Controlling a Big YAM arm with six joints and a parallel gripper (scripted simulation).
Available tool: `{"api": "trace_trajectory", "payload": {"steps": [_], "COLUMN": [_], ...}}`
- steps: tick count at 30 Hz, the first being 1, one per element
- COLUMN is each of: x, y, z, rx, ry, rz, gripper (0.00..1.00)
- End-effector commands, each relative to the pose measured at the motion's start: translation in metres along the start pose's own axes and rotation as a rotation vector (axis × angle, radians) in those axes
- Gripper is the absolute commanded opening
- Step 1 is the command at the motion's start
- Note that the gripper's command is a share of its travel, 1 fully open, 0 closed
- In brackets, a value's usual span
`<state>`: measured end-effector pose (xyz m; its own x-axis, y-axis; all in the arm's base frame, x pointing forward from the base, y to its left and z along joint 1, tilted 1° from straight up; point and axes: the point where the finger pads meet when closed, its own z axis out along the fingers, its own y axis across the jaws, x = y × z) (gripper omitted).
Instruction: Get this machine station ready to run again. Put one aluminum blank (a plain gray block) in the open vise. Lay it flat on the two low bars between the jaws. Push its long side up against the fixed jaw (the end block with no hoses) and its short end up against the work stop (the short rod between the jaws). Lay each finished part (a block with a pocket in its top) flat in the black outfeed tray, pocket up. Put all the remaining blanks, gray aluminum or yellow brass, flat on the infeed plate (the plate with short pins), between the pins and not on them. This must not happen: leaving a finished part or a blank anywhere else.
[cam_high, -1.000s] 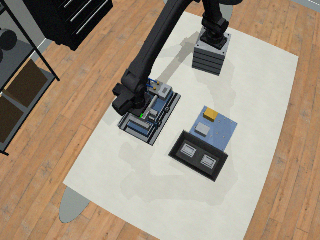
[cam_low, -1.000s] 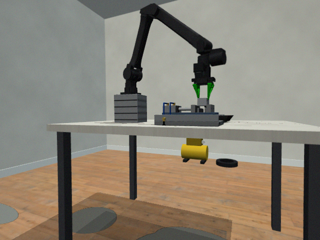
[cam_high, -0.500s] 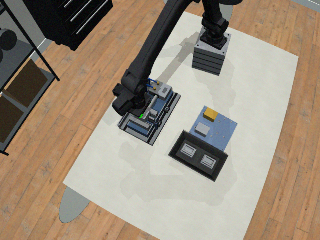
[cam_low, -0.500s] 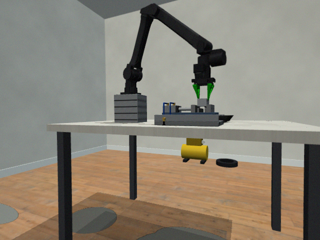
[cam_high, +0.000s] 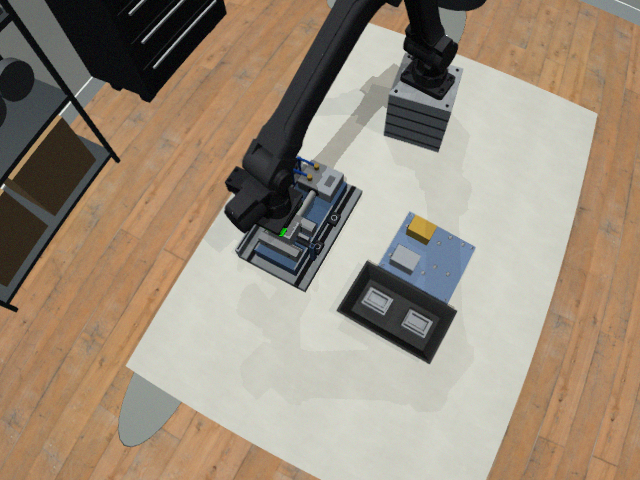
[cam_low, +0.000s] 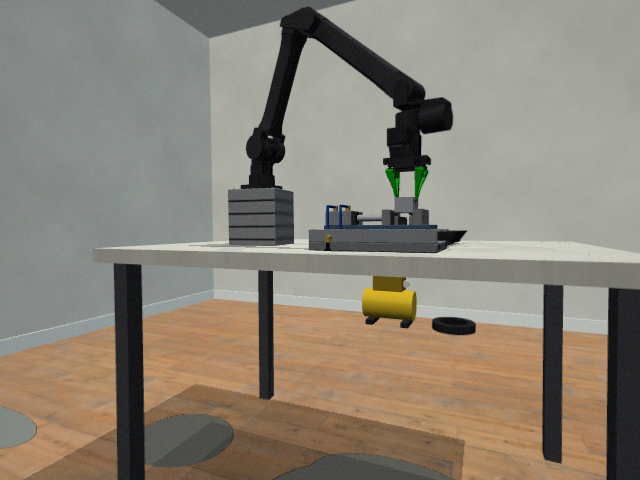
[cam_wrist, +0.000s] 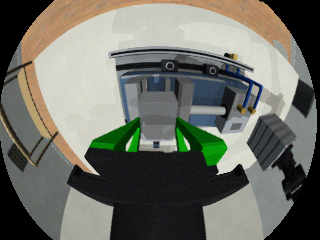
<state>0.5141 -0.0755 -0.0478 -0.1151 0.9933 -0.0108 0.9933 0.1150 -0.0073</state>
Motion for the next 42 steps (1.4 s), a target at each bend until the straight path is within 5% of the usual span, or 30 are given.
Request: {"api": "trace_trajectory", "payload": {"steps": [1,27,42], "x": [0.000,0.000,-0.001], "y": [0.001,0.000,0.006], "z": [-0.003,0.009,-0.003], "rx": [-0.011,0.003,-0.020], "ry": [-0.007,-0.004,-0.010], "rz": [0.003,0.002,0.003], "gripper": [0.00,0.00,0.00]}}
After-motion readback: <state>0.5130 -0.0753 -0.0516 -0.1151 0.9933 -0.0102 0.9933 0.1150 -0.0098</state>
